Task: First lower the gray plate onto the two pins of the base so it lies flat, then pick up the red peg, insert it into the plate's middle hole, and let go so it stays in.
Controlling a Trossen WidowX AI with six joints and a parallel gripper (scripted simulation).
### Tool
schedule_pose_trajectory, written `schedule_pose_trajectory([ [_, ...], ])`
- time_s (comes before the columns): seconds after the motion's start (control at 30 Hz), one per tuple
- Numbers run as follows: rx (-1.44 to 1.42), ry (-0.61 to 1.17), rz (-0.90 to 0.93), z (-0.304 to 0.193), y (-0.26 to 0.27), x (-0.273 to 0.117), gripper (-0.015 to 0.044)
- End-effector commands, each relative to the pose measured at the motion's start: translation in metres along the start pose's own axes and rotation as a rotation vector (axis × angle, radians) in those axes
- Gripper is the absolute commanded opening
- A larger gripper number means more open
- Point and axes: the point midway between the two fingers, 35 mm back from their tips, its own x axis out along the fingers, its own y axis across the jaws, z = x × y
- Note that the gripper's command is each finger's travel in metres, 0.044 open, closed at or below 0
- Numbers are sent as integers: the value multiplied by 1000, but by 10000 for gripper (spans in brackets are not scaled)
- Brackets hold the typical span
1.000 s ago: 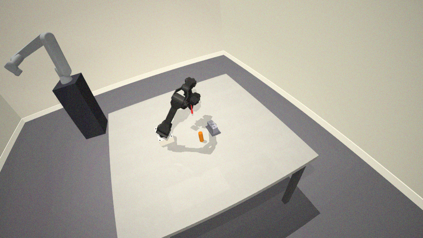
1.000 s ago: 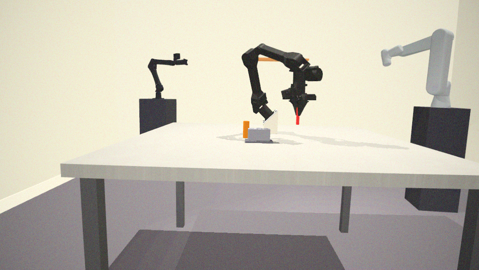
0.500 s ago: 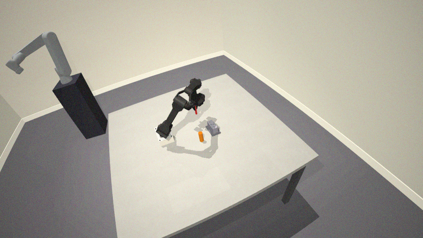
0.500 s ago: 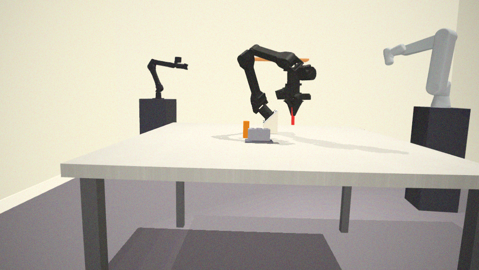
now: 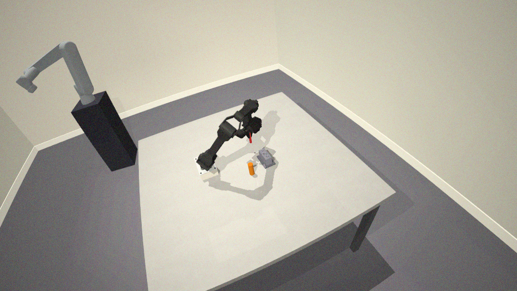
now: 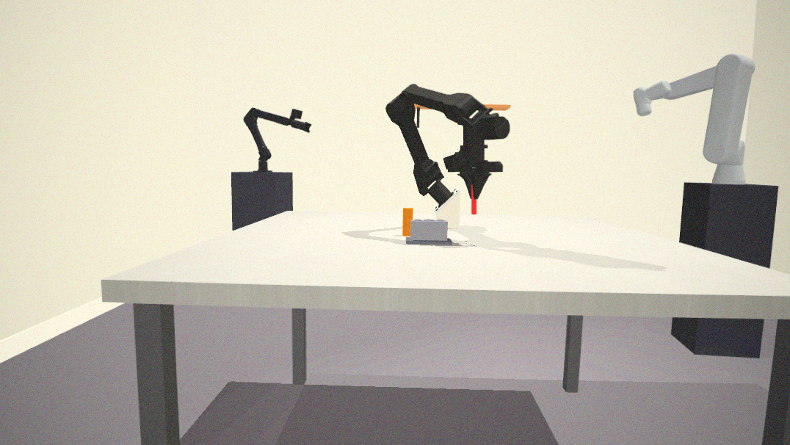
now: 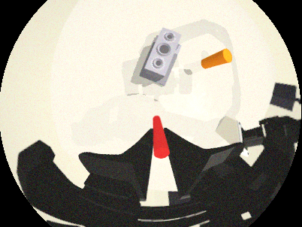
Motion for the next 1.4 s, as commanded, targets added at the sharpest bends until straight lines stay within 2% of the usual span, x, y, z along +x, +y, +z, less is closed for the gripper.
schedule_pose_trajectory([
  [0.0,1,-5,5,14,1,-2,0],
  [1.2,6,-41,-16,122,-16,-4,0],
  [1.37,6,-43,-17,126,-17,-4,0],
])
